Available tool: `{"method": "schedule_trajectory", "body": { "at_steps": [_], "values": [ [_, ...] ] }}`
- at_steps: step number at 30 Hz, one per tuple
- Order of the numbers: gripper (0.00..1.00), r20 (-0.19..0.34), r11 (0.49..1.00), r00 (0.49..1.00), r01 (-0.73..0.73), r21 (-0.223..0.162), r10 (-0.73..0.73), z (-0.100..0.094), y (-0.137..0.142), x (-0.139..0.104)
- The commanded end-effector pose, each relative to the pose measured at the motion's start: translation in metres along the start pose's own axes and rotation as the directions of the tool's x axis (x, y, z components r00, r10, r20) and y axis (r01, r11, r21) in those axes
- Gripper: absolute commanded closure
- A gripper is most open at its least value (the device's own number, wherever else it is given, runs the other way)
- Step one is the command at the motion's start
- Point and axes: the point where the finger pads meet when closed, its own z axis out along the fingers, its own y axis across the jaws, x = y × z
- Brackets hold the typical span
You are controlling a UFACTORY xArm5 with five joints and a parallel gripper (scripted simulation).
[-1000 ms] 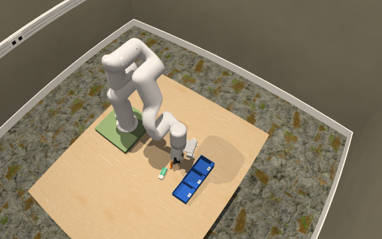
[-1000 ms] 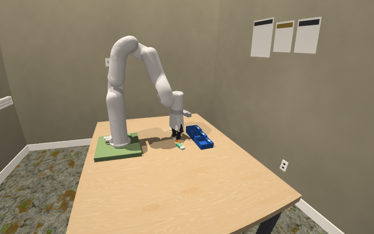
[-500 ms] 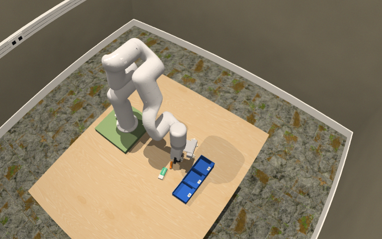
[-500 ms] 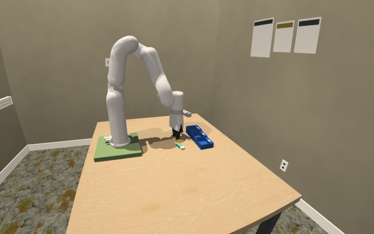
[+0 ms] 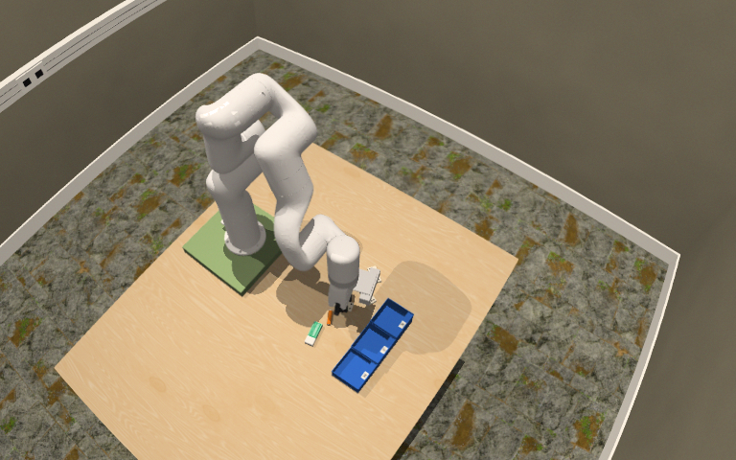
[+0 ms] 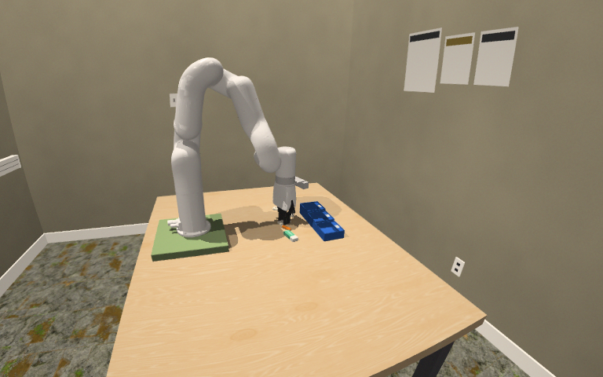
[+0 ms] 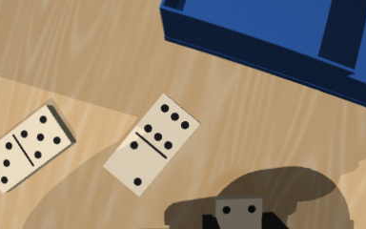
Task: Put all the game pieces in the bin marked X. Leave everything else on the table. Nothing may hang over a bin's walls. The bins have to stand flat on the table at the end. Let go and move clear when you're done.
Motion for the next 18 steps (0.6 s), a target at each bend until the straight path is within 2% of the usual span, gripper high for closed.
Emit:
{"method": "schedule_trajectory", "body": {
  "at_steps": [1,3,16,18],
  "values": [
    [0.79,-0.003,1.0,1.0,0.0,-0.001,0.0,-0.001,0.0,0.001],
    [0.79,-0.003,1.0,1.0,0.0,-0.001,0.0,-0.001,0.0,0.001],
    [0.79,-0.003,1.0,1.0,0.0,-0.001,0.0,-0.044,0.0,0.001],
    [0.79,-0.003,1.0,1.0,0.0,-0.001,0.0,-0.044,0.0,0.001]
  ]
}}
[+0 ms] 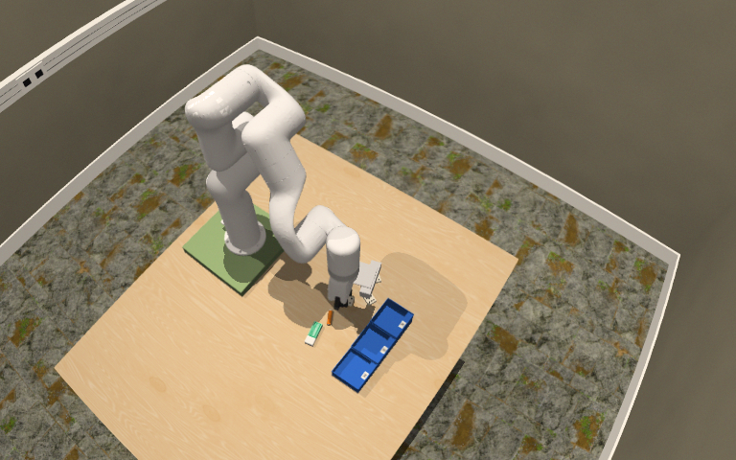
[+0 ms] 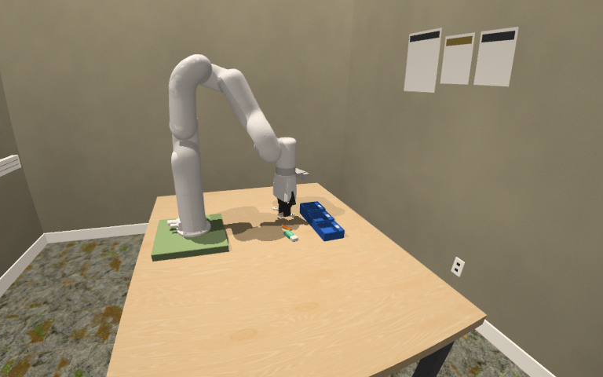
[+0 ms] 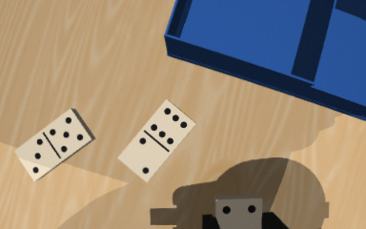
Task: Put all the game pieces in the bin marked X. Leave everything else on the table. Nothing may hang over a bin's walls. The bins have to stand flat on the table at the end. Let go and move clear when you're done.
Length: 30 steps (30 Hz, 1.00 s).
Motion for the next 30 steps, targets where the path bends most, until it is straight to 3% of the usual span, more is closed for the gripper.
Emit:
{"method": "schedule_trajectory", "body": {
  "at_steps": [1,5,28,30],
  "values": [
    [0.79,-0.001,1.0,1.0,0.0,0.0,0.0,-0.012,0.0,0.0],
    [0.79,-0.001,1.0,1.0,0.0,0.0,0.0,-0.025,0.0,0.001],
    [0.79,-0.001,1.0,1.0,0.0,0.0,0.0,-0.032,0.0,0.0],
    [0.79,-0.001,1.0,1.0,0.0,0.0,0.0,-0.032,0.008,0.009]
  ]
}}
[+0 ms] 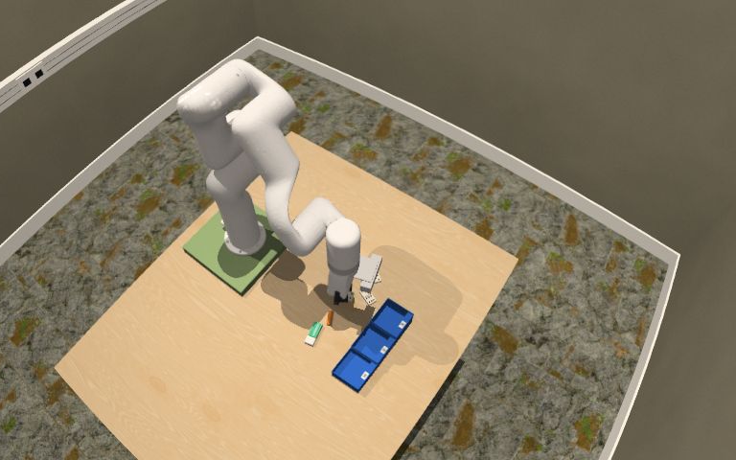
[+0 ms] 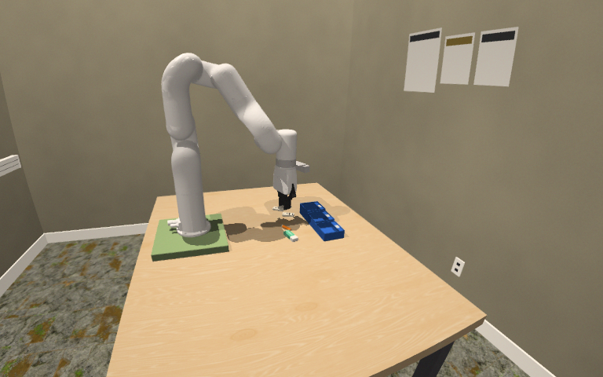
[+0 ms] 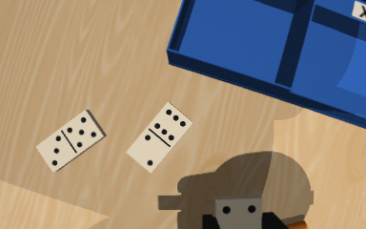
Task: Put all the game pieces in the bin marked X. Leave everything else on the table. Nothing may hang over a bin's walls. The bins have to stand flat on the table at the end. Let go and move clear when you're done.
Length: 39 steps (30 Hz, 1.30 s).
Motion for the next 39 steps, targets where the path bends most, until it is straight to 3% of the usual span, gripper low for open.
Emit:
{"method": "schedule_trajectory", "body": {
  "at_steps": [1,12,15,21,22,27,36,38,39],
  "values": [
    [0.79,-0.003,1.0,1.0,0.0,-0.001,0.0,-0.002,0.012,0.014],
    [0.79,-0.003,1.0,1.0,0.0,-0.001,0.0,-0.002,0.039,0.045],
    [0.79,-0.003,0.989,0.989,0.149,-0.001,-0.149,-0.002,0.051,0.058],
    [0.79,-0.005,0.969,0.969,0.248,-0.003,-0.248,-0.002,0.066,0.076],
    [0.79,-0.006,0.946,0.946,0.324,-0.004,-0.324,-0.002,0.07,0.081],
    [0.79,-0.009,0.898,0.898,0.439,-0.009,-0.439,-0.002,0.09,0.103],
    [0.79,-0.009,0.762,0.762,0.647,-0.016,-0.647,-0.002,0.092,0.105],
    [0.79,-0.009,0.762,0.762,0.647,-0.016,-0.647,-0.002,0.092,0.105],
    [0.79,-0.007,0.707,0.707,0.707,-0.015,-0.707,-0.002,0.092,0.105]
  ]
}}
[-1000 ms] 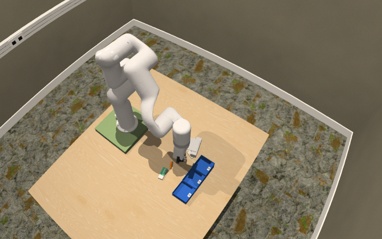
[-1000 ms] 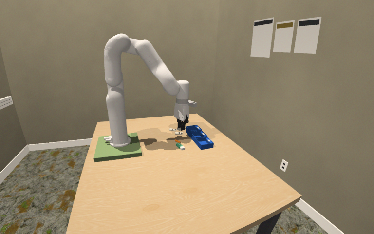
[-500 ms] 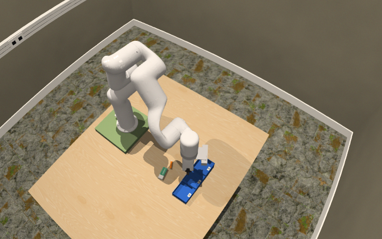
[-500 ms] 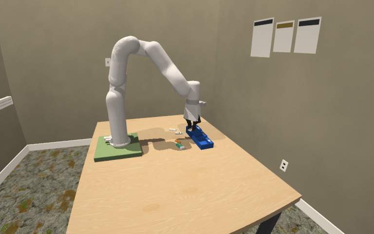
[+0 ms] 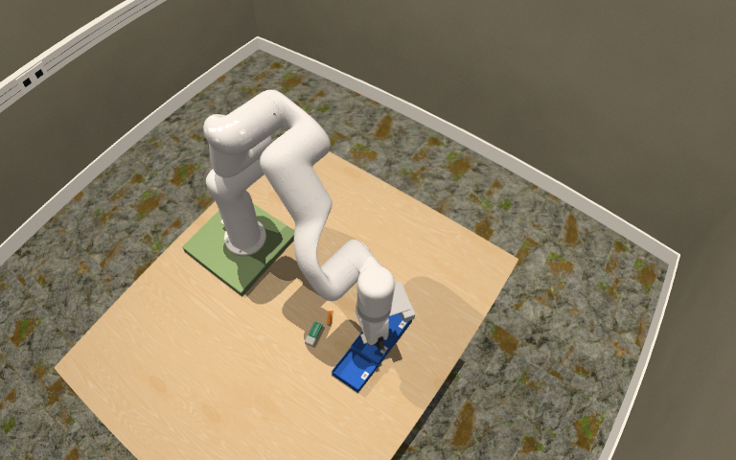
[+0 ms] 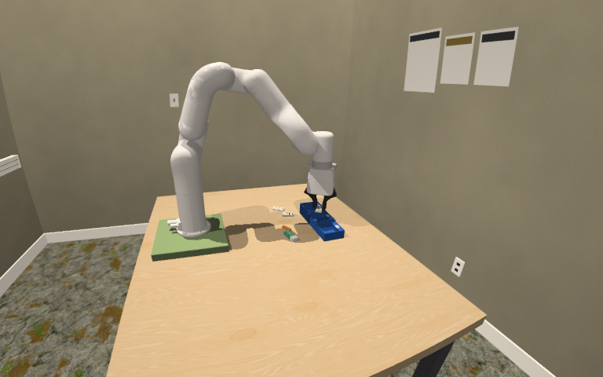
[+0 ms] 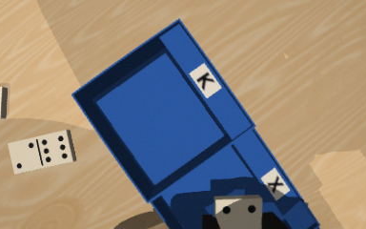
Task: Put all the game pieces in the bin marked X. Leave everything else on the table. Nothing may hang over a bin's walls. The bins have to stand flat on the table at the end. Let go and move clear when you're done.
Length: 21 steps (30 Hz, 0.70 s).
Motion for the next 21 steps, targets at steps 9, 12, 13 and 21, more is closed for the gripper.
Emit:
{"method": "schedule_trajectory", "body": {
  "at_steps": [9,12,13,21],
  "values": [
    [0.79,0.0,0.93,0.93,0.366,0.006,-0.366,-0.0015,0.0019,0.0007],
    [0.79,0.0,0.896,0.896,0.443,0.009,-0.443,-0.0015,0.0019,0.0007],
    [0.79,0.0,0.884,0.884,0.468,0.01,-0.468,-0.0015,0.0019,0.0007],
    [0.79,-0.001,0.823,0.823,0.567,0.013,-0.567,-0.0015,0.0019,0.0007]
  ]
}}
